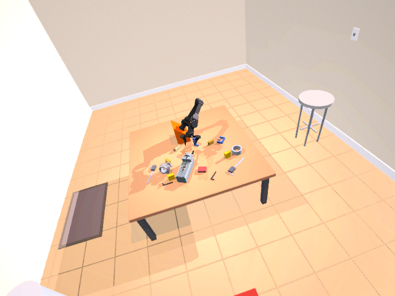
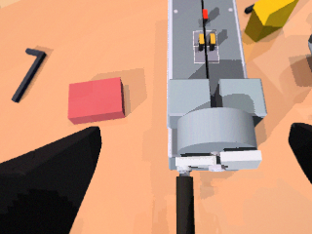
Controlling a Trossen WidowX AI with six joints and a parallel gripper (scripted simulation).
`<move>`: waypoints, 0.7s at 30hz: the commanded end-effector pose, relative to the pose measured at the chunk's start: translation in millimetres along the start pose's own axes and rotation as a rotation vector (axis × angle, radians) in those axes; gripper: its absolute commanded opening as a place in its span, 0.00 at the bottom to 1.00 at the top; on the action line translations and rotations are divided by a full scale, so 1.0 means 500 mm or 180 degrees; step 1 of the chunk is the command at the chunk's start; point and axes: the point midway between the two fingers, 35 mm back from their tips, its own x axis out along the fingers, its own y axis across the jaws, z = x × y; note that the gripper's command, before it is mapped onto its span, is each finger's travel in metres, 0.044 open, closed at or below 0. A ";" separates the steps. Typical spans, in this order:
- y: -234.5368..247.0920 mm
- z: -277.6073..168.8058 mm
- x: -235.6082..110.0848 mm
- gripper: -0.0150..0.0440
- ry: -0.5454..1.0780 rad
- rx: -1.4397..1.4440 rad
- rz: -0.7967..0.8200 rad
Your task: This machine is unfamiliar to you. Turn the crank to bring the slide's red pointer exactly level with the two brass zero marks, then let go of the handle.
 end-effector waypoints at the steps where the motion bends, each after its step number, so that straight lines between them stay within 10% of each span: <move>1: -0.011 0.021 0.022 1.00 0.0067 -0.0095 0.0038; 21: -0.106 0.165 0.164 1.00 0.0123 -0.0793 0.0513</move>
